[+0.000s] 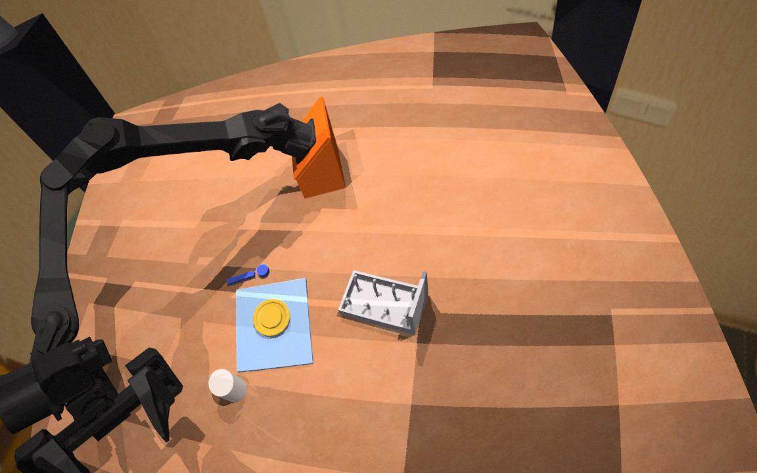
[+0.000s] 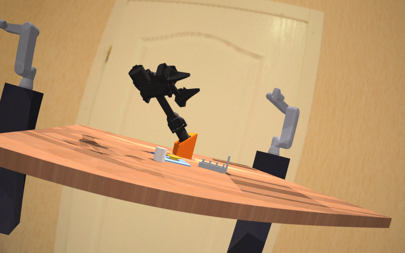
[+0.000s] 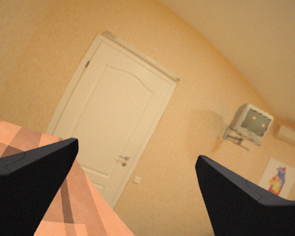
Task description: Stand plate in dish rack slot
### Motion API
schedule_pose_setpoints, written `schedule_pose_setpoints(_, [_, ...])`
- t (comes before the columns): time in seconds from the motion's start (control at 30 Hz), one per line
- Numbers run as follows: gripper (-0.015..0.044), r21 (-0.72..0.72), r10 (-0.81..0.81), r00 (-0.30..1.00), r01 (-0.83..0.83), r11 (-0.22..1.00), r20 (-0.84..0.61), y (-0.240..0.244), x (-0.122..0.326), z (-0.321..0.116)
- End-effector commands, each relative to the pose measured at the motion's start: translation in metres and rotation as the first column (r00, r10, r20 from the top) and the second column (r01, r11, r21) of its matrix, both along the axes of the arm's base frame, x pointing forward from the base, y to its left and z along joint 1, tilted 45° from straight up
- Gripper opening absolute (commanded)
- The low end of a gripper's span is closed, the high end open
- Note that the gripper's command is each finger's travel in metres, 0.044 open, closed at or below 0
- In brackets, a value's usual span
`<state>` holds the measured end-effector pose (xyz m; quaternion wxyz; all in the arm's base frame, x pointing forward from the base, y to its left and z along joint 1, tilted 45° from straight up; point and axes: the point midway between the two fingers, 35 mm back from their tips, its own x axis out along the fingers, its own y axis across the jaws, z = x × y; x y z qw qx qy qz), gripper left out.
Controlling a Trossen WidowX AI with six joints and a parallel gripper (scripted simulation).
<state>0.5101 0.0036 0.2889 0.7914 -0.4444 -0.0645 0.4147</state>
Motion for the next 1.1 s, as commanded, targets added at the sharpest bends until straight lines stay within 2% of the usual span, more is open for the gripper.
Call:
schedule_pose_setpoints(0.0, [0.0400, 0.014, -0.066, 0.993, 0.067, 0.998, -0.100, 0.002, 0.000, -0.014])
schedule_pose_setpoints(0.23, [0.0400, 0.011, -0.199, 0.936, 0.211, 0.977, -0.292, 0.003, -0.002, -0.045])
schedule_pose_setpoints(0.47, [0.0400, -0.031, -0.329, 0.825, 0.356, 0.934, -0.459, 0.002, -0.010, -0.077])
schedule_pose_setpoints(0.77, [0.0400, -0.141, -0.489, 0.618, 0.524, 0.840, -0.615, -0.001, -0.028, -0.117])
schedule_pose_setpoints(1.07, [0.0400, -0.299, -0.634, 0.361, 0.654, 0.695, -0.684, -0.008, -0.056, -0.153])
